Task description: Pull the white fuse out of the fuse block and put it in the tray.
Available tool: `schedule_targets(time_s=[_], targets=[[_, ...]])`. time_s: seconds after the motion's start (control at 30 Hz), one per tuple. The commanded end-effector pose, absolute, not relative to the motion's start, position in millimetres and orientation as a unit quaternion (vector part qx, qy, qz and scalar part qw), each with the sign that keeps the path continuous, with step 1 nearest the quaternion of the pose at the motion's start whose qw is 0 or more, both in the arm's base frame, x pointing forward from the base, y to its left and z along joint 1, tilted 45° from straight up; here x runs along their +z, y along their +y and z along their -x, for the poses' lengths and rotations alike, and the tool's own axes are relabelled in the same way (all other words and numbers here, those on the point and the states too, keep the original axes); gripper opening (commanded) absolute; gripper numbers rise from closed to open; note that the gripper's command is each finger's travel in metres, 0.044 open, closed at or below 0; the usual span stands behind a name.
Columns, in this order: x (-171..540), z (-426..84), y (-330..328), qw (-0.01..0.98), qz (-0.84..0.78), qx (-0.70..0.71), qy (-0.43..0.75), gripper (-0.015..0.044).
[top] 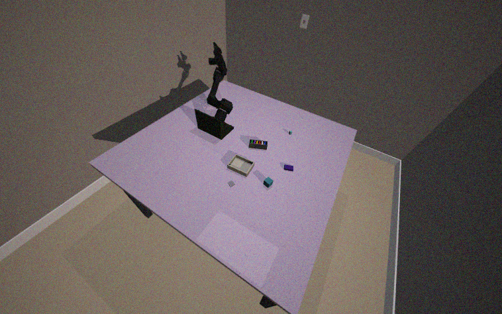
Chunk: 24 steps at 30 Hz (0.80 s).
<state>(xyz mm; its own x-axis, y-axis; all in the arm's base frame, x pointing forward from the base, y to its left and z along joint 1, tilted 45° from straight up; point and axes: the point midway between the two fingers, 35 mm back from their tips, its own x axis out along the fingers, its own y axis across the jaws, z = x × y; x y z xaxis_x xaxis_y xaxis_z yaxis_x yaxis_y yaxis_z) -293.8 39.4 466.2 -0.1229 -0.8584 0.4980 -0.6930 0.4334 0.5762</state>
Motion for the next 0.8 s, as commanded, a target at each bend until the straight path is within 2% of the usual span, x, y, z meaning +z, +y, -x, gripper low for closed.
schedule_targets(time_s=[0.0, 0.4, 0.77], targets=[[468, 291, 38, 0.41, -0.523, -0.104, -0.74, 0.0374], [534, 126, -40, 0.589, -0.546, -0.227, -0.551, 0.0062], [525, -42, -91, 0.719, -0.545, -0.29, -0.32, 0.0062]])
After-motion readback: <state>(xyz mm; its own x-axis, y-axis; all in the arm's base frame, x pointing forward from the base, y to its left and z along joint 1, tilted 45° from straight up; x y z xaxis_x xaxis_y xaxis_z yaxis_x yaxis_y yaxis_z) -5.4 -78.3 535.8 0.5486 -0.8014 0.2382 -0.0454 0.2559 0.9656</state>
